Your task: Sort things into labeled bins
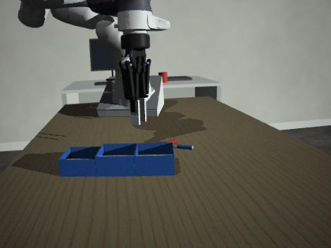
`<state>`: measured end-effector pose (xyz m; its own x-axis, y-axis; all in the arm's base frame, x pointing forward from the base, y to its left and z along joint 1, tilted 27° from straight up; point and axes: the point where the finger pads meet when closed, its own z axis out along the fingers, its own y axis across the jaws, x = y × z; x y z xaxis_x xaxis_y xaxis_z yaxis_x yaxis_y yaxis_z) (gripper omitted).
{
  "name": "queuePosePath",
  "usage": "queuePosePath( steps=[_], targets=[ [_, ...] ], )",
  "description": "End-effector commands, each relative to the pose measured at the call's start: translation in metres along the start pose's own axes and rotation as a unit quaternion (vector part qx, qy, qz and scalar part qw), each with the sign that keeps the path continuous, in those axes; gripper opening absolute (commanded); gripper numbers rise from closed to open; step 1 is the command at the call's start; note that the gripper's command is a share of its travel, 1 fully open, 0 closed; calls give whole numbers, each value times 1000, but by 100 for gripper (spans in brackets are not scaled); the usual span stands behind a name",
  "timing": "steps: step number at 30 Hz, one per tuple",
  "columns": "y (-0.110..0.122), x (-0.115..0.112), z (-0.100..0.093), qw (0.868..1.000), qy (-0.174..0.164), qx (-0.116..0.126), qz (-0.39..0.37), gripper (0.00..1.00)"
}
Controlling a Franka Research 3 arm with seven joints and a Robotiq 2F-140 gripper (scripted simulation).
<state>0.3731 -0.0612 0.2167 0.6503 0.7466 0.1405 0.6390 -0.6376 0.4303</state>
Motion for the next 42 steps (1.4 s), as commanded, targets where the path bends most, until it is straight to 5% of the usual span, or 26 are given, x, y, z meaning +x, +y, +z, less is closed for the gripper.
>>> queuePosePath(
  steps=[1,9,23,42],
  targets=[
    [1,1,0,1000,2,0,3,19],
    [1,1,0,1000,2,0,3,19],
    [3,5,56,1000,2,0,3,19],
    [3,4,68,1000,2,0,3,19]
  ],
)
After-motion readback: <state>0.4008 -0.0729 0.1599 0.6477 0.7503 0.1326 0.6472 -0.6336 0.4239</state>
